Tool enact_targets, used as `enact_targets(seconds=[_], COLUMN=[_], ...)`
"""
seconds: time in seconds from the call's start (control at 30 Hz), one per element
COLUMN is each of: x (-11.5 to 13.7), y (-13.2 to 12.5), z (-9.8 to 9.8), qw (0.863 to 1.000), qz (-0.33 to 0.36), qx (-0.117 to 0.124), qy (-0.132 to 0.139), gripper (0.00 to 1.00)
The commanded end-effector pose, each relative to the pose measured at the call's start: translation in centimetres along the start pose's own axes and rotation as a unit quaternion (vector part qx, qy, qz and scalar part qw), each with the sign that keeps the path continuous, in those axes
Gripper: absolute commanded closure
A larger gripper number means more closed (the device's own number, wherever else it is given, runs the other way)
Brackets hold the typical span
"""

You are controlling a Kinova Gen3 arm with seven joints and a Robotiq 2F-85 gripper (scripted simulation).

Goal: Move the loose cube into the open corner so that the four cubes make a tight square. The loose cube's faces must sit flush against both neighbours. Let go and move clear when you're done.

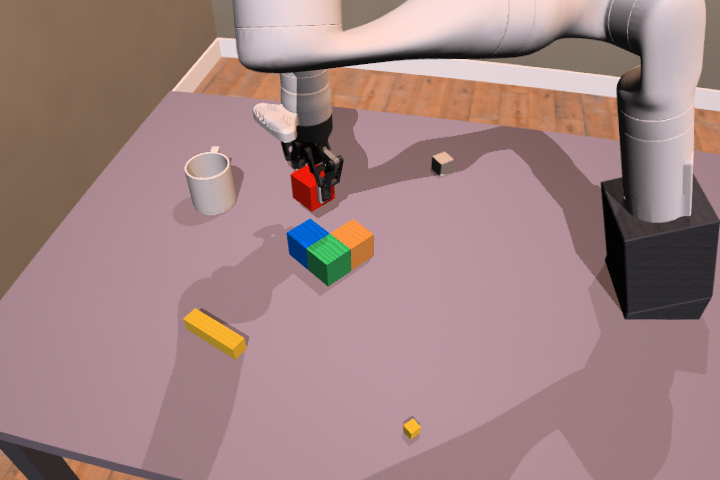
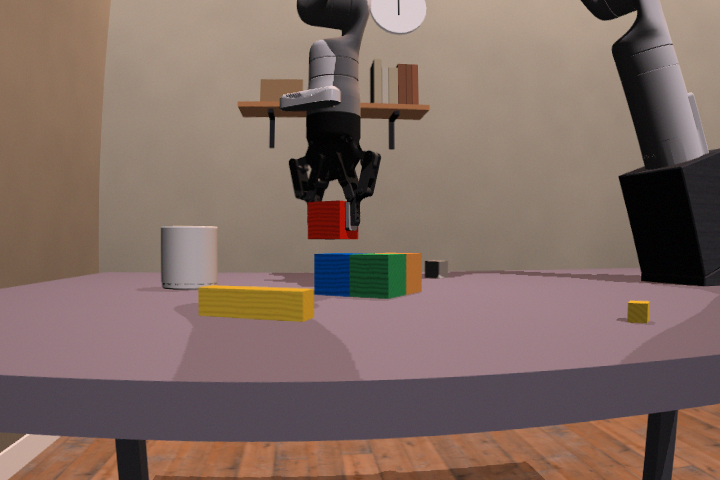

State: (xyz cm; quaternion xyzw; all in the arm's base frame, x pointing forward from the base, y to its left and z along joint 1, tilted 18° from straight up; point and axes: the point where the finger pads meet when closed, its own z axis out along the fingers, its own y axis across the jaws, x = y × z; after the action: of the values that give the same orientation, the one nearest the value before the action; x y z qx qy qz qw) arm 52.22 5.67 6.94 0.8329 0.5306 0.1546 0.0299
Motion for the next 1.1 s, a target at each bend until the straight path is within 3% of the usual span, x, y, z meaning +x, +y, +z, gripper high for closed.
enact_targets(seconds=[0.0,1.07], x=[-0.1,-0.1], y=[0.4,0.4], z=[0.5,4.8], qw=[1.0,1.0], qz=[-0.005,-0.005], qx=[-0.005,-0.005], qy=[-0.001,-0.001], gripper=[0.9,0.9])
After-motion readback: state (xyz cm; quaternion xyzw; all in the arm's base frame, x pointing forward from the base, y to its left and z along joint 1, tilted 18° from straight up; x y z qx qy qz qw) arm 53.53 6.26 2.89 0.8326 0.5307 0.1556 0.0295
